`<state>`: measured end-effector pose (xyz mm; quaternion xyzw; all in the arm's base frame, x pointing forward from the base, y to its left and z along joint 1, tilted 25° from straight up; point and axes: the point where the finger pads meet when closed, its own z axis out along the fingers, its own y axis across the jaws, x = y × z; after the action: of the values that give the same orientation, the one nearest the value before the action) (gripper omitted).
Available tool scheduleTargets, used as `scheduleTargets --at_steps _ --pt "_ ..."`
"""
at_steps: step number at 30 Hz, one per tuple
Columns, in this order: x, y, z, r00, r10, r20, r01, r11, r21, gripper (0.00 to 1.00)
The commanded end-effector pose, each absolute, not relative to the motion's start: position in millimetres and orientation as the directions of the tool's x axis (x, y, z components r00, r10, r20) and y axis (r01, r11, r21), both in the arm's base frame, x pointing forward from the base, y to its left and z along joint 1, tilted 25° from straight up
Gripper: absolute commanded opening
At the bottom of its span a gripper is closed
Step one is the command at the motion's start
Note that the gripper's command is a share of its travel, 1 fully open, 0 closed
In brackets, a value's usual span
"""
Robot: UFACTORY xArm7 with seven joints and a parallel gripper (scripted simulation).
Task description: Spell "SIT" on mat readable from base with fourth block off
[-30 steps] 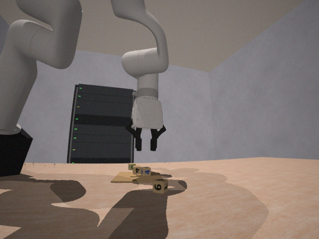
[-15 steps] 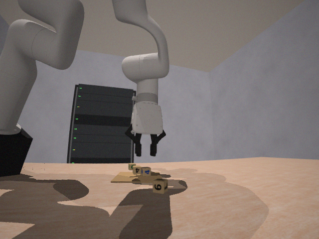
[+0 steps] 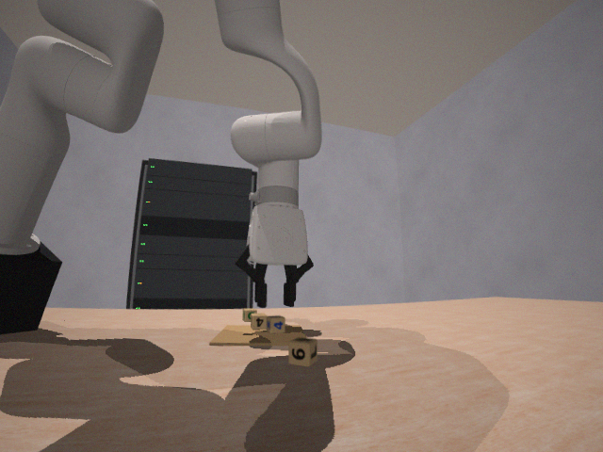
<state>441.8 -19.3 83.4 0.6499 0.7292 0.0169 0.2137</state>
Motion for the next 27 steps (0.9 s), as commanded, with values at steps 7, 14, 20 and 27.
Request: scheduleTargets --at_steps 7,14,20,27 --pt "445.7 -20.2 76.4 -0.064 0.955 -0.29 0.94 0.156 0.305 0.47" --pt "446.3 -20.6 74.7 -0.064 0.955 -0.29 0.94 0.156 0.305 0.47" --pt "446.3 -20.6 74.7 -0.064 0.955 -0.29 0.94 0.156 0.305 0.47" --pt "446.3 -20.6 74.7 -0.064 0.955 -0.29 0.94 0.156 0.305 0.47"
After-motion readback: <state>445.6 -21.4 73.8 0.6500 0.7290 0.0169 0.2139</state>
